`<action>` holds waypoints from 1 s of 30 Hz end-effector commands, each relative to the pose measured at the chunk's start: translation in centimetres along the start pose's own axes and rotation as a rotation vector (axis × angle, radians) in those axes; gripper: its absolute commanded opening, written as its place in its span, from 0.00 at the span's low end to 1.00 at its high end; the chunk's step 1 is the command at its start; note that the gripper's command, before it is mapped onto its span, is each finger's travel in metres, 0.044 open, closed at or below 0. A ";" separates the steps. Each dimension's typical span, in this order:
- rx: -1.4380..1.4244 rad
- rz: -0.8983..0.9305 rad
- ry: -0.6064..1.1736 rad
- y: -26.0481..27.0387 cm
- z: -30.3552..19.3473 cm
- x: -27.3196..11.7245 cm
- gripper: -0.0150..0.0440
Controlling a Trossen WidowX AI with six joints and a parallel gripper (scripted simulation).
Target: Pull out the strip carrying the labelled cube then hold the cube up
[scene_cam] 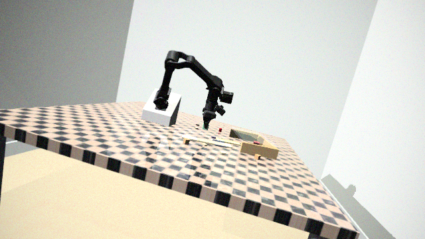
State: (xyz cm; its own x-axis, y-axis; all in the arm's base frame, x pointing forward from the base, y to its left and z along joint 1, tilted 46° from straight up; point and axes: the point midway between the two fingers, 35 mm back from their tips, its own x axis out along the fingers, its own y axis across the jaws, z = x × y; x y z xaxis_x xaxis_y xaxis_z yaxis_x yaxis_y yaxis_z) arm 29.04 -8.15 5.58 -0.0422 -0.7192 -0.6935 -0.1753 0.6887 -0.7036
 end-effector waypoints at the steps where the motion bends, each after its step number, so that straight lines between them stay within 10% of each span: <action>1: 0.005 0.003 -0.006 0.2 -0.2 -0.9 0.25; 30: 0.005 0.003 -0.006 0.2 -0.3 -3.6 0.25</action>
State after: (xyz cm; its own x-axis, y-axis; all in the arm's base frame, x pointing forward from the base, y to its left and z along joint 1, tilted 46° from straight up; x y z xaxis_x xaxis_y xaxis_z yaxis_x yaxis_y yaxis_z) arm 28.91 -5.48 7.94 -0.0350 -0.7181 -0.6950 -0.1725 0.6894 -0.7036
